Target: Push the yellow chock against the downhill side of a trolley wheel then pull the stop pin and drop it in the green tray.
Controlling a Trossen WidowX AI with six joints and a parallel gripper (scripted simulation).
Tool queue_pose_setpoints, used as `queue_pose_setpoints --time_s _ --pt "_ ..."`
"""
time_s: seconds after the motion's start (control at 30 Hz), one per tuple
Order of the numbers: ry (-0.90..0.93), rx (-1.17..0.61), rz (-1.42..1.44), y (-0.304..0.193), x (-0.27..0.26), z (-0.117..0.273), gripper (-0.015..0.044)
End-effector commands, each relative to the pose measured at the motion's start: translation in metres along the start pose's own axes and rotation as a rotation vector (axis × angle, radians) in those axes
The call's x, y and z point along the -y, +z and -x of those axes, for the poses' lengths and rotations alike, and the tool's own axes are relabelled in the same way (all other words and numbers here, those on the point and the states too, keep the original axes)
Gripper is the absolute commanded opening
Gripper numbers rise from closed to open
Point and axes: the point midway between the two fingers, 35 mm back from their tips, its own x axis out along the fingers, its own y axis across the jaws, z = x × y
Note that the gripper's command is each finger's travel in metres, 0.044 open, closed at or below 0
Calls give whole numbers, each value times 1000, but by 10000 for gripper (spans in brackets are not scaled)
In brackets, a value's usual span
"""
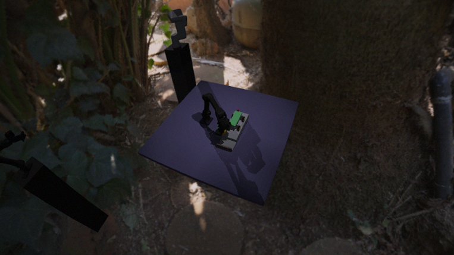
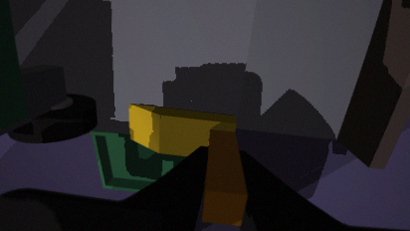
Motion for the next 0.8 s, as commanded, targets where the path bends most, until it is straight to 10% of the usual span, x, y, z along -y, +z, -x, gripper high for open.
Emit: queue_pose_setpoints --time_s 0.0,0.77 --pt "3 3 -5 0 -2 -10 0" --pt "4 3 -5 0 -15 -19 0"
